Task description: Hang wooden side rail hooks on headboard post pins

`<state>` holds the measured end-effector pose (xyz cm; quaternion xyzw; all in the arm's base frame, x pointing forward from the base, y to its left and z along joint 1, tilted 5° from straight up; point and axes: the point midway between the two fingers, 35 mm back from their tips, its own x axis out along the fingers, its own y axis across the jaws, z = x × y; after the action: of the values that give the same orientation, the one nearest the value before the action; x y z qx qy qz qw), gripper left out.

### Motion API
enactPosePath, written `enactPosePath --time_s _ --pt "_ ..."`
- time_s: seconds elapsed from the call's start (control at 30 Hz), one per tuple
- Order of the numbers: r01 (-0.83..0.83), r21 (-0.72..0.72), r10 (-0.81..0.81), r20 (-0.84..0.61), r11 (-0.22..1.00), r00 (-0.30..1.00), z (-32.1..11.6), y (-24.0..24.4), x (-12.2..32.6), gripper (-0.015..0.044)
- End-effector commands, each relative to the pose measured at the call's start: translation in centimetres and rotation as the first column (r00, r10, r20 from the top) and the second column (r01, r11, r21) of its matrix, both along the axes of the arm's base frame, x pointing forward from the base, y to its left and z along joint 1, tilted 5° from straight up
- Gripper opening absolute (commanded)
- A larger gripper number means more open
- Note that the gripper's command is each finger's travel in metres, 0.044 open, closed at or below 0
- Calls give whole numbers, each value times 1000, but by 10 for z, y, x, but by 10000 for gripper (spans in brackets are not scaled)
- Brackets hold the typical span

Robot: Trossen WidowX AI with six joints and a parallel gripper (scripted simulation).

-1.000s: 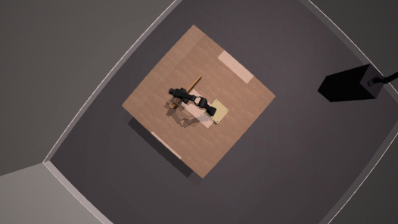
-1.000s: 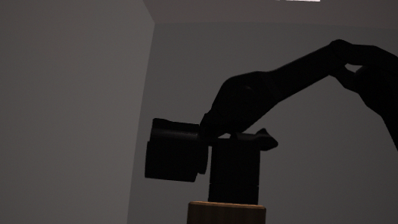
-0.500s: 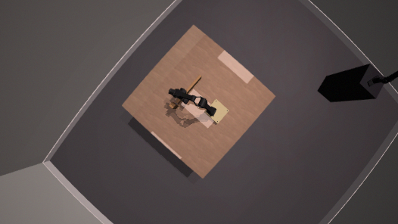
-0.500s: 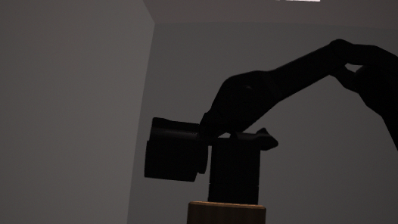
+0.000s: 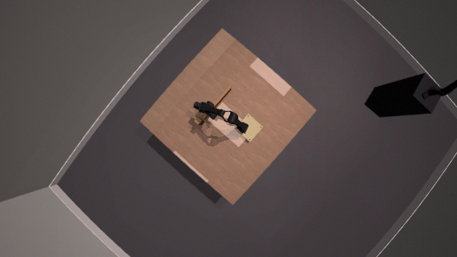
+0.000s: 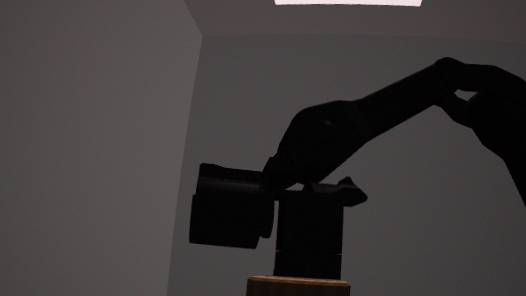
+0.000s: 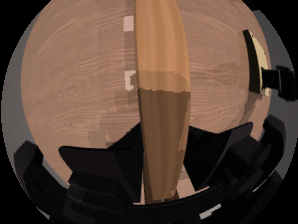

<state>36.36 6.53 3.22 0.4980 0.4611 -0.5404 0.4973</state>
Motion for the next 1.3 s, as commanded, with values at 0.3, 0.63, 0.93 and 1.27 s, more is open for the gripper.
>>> enactPosePath --time_s 0.3,0.63,0.93,1.27 --pt "4 6 -4 3 1000 1000 1 3 1 0" --pt "4 6 -4 3 1000 1000 2 4 2 0" --pt "4 6 -4 3 1000 1000 3 4 3 0" --pt "4 6 -4 3 1000 1000 2 5 2 0"
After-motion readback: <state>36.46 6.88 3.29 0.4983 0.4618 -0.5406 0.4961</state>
